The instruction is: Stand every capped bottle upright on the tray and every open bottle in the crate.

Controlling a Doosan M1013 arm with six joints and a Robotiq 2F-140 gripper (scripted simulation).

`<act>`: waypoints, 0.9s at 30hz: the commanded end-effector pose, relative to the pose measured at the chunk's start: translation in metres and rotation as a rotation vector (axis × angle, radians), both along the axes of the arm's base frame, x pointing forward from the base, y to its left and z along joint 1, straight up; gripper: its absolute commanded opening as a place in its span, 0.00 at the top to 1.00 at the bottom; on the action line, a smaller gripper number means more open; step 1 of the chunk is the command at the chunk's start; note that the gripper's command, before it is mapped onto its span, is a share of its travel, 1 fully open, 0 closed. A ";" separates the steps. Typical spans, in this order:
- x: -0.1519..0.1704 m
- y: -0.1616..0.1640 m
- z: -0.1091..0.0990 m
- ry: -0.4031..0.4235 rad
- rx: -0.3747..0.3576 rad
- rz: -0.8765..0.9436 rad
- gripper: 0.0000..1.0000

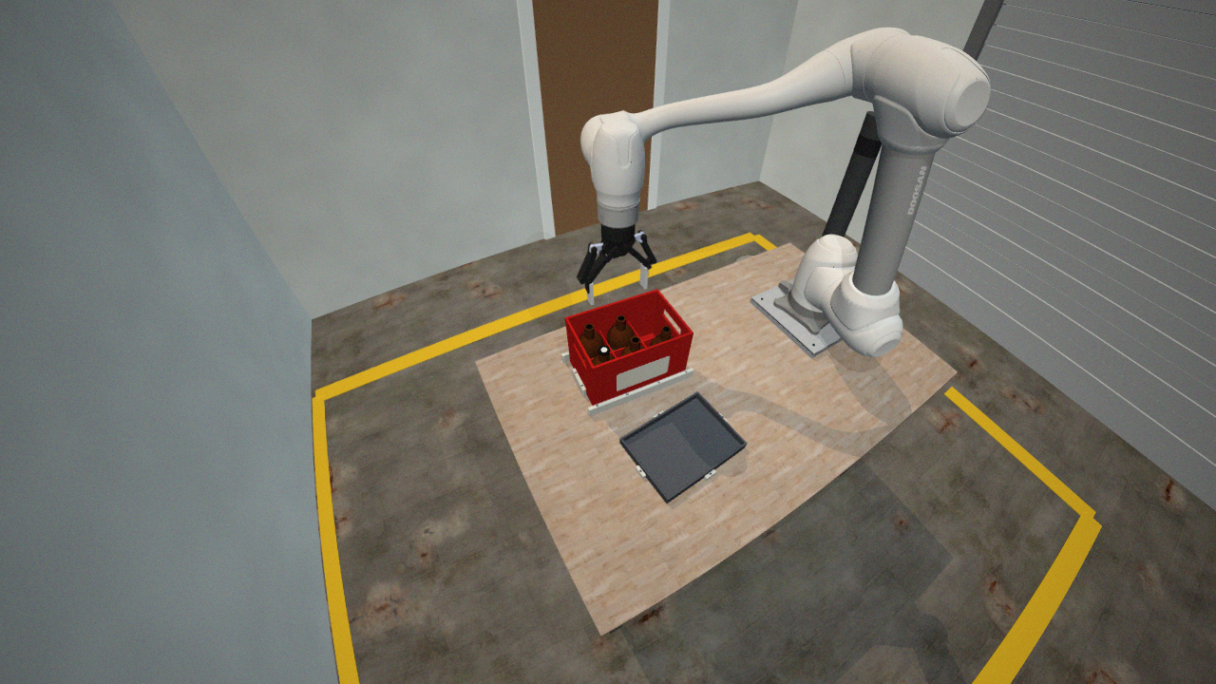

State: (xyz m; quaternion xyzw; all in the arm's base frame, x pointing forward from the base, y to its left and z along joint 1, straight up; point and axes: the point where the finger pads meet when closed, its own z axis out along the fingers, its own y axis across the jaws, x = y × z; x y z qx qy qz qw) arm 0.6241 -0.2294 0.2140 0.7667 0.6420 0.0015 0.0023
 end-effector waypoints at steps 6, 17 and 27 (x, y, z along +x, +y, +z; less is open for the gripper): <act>0.003 0.013 0.000 0.000 0.000 0.000 0.00; 0.012 0.049 -0.002 0.000 0.000 0.000 0.00; 0.014 0.068 -0.002 0.000 0.000 0.000 0.00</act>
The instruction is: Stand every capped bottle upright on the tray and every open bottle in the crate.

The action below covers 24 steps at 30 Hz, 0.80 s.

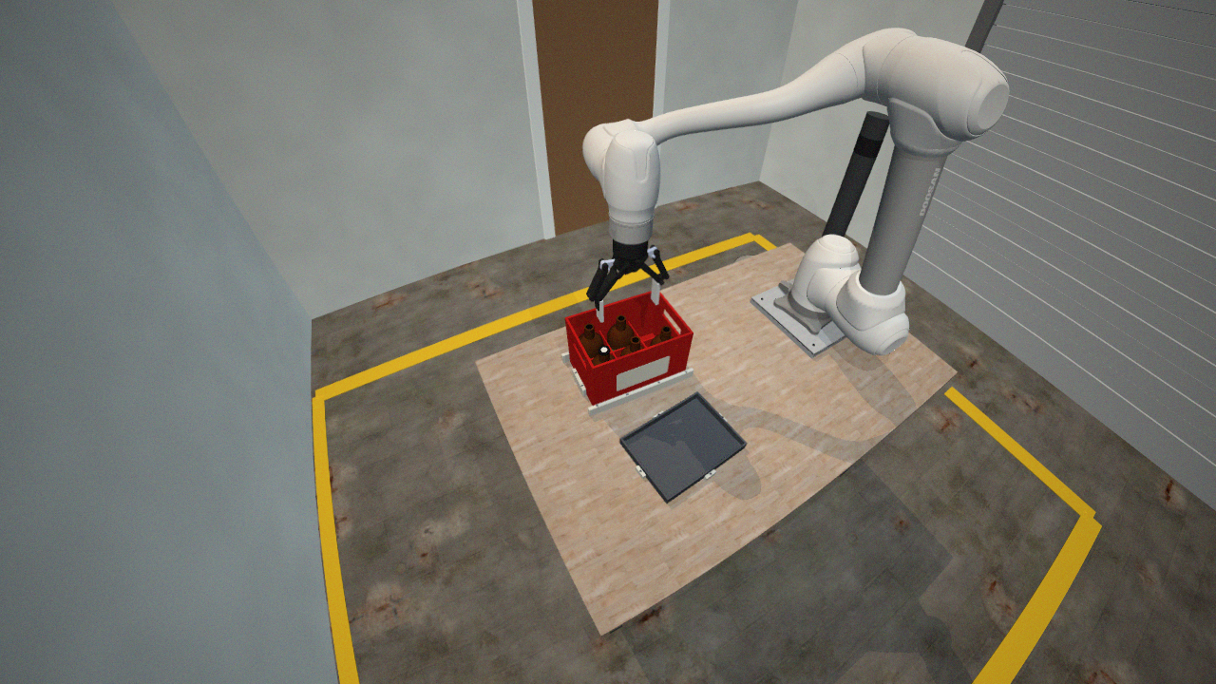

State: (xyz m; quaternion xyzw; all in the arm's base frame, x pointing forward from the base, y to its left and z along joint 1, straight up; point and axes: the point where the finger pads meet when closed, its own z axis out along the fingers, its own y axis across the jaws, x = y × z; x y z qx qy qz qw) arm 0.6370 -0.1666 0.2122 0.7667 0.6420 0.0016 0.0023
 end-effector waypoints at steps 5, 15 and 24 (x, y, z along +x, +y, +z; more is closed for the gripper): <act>0.002 0.019 0.000 0.000 0.000 0.000 0.00; 0.003 0.023 0.000 0.000 0.000 0.000 0.00; 0.003 0.023 0.000 0.000 0.000 0.000 0.00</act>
